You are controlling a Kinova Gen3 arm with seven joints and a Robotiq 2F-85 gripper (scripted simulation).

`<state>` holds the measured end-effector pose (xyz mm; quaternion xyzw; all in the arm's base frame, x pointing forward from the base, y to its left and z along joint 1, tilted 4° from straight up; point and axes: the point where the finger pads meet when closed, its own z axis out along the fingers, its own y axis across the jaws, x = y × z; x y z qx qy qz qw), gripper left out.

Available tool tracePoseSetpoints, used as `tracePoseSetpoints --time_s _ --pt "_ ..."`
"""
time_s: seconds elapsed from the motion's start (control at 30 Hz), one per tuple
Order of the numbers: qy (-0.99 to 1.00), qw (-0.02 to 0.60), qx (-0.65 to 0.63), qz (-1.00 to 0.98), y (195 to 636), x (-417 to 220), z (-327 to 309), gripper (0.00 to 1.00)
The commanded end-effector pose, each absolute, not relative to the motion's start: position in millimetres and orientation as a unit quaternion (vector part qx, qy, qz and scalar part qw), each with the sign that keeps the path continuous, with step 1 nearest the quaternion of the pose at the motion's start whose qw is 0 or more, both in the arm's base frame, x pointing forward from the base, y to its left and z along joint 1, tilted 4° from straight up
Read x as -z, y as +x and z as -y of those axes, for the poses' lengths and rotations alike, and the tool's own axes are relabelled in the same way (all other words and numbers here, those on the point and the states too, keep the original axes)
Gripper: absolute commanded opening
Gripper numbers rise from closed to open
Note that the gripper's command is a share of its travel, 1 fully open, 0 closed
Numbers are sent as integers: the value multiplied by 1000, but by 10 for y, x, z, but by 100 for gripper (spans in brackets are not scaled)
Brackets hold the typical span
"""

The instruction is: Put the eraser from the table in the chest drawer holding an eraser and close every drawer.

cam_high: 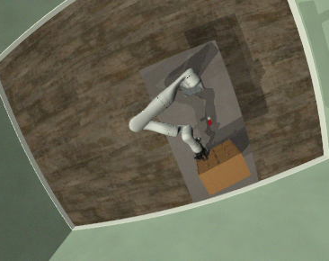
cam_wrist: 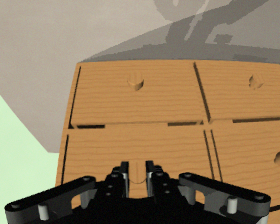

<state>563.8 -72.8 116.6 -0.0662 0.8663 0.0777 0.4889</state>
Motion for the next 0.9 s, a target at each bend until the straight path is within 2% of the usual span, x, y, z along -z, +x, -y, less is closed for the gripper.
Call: tracePoseSetpoints --time_s 0.0,0.87 --pt "-66 490 -77 -866 5641 -1174 729 13" --pt "-66 490 -77 -866 5529 -1175 751 13"
